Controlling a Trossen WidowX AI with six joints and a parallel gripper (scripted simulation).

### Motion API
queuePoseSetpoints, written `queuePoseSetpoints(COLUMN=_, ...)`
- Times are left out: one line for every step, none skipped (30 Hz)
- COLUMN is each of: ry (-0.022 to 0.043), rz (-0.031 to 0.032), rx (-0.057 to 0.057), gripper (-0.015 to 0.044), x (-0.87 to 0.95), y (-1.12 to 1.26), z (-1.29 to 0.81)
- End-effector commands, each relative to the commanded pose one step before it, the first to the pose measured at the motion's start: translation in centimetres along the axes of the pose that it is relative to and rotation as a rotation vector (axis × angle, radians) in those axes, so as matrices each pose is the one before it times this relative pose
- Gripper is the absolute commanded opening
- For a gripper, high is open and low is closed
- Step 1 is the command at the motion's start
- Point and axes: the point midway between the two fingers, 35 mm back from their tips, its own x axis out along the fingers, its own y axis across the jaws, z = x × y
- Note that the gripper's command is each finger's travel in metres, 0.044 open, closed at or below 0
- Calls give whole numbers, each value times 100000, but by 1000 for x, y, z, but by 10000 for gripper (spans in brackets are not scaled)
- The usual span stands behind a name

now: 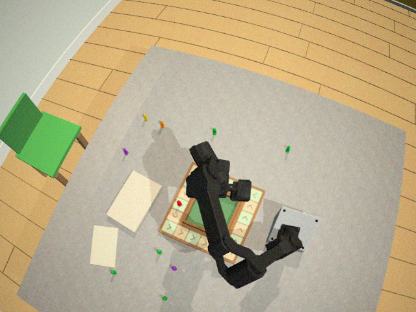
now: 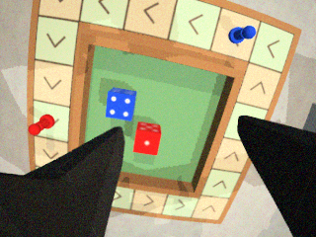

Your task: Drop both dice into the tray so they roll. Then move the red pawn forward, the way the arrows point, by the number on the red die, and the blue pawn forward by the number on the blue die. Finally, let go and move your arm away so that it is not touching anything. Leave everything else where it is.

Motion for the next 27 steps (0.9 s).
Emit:
queuePoseSetpoints(ry=1317, rz=1931, rx=-56087, gripper=204, x=543, y=4178, z=83)
queuePoseSetpoints(ry=56, rz=490, rx=-11516, gripper=200, x=130, y=747, z=394)
queuePoseSetpoints(ry=65, rz=506, rx=-11297, gripper=200, x=114, y=644, z=442)
queuePoseSetpoints(ry=35, rz=526, rx=-11320, gripper=200, x=131, y=601, z=498)
queuePoseSetpoints(ry=1, rz=544, rx=-11323, gripper=200, x=148, y=553, z=548)
queuePoseSetpoints(ry=-36, rz=560, rx=-11325, gripper=200, x=166, y=500, z=594)
queuePoseSetpoints(ry=-76, rz=574, rx=-11327, gripper=200, x=183, y=444, z=634)
queuePoseSetpoints(ry=-116, rz=570, rx=-11040, gripper=200, x=194, y=374, z=652)
queuePoseSetpoints(ry=-70, rz=270, rx=-5178, gripper=200, x=97, y=145, z=320)
queuePoseSetpoints(ry=-80, rz=272, rx=-5178, gripper=200, x=100, y=132, z=325)
queuePoseSetpoints(ry=-89, rz=271, rx=-5156, gripper=200, x=103, y=118, z=328)
queuePoseSetpoints(ry=-100, rz=272, rx=-5156, gripper=200, x=107, y=104, z=332)
queuePoseSetpoints(ry=-104, rz=259, rx=-4973, gripper=200, x=108, y=62, z=337)
queuePoseSetpoints(ry=-115, rz=260, rx=-4991, gripper=200, x=112, y=49, z=339)
queuePoseSetpoints(ry=-126, rz=261, rx=-5020, gripper=200, x=116, y=35, z=342)
queuePoseSetpoints(ry=-138, rz=261, rx=-5029, gripper=200, x=119, y=22, z=342)
queuePoseSetpoints(ry=-149, rz=260, rx=-5039, gripper=200, x=122, y=9, z=342)
queuePoseSetpoints(ry=-165, rz=263, rx=-5085, gripper=200, x=124, y=-4, z=343)
queuePoseSetpoints(ry=-179, rz=263, rx=-5114, gripper=200, x=126, y=-17, z=343)
queuePoseSetpoints(ry=-177, rz=240, rx=-4710, gripper=200, x=118, y=-28, z=313)
queuePoseSetpoints(ry=-54, rz=70, rx=-1389, gripper=200, x=35, y=-12, z=92)
queuePoseSetpoints(ry=0, rz=0, rx=-8, gripper=200, x=0, y=0, z=1)
queuePoseSetpoints(ry=0, rz=0, rx=0, gripper=200, x=0, y=0, z=0)
queuePoseSetpoints(ry=0, rz=0, rx=0, gripper=200, x=0, y=0, z=0)
queuePoseSetpoints(ry=0, rz=0, rx=0, gripper=200, x=0, y=0, z=0)
queuePoseSetpoints(ry=0, rz=0, rx=0, gripper=200, x=0, y=0, z=0)
queuePoseSetpoints(ry=0, rz=0, rx=0, gripper=200, x=0, y=0, z=0)
